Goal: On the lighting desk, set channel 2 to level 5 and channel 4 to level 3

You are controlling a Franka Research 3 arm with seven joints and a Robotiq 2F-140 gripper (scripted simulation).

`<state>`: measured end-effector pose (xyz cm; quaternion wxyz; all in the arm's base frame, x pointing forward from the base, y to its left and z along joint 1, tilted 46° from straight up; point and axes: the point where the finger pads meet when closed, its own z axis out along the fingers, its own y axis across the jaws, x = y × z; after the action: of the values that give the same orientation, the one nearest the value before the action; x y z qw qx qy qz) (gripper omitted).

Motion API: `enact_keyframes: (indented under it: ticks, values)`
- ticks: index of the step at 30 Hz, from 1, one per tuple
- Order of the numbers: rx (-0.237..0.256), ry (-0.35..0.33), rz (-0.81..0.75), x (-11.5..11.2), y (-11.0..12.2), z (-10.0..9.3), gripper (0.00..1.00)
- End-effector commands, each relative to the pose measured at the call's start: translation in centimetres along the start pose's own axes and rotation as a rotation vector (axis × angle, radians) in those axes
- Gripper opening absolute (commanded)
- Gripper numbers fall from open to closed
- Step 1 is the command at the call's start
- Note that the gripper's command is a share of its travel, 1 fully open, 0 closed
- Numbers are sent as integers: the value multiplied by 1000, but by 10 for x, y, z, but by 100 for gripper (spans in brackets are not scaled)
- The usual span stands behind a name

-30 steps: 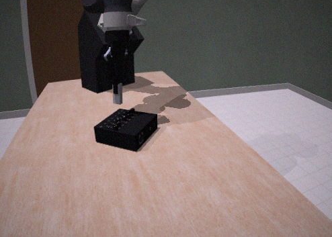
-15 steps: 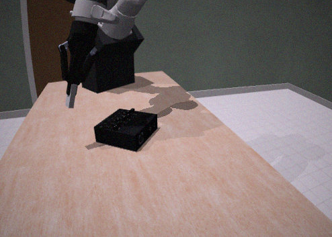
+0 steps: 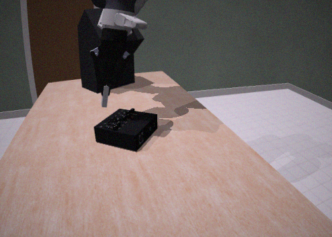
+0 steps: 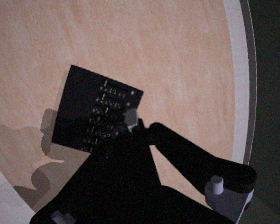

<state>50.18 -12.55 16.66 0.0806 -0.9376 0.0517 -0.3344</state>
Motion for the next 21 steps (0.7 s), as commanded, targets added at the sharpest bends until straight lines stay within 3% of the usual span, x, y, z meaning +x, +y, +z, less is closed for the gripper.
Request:
enact_keyframes:
  ticks: [1, 4, 5, 10, 19, 21]
  values:
    - [7, -20, 278, 9, -46, -1, 0]
    - [28, -23, 300, 12, -55, -1, 0]
    - [68, -27, 365, 14, -62, -2, 0]
    - [116, -38, 544, 19, -73, -2, 0]
    - [165, -71, 910, 19, -73, -2, 0]
    - [165, -71, 910, 19, -73, -2, 0]
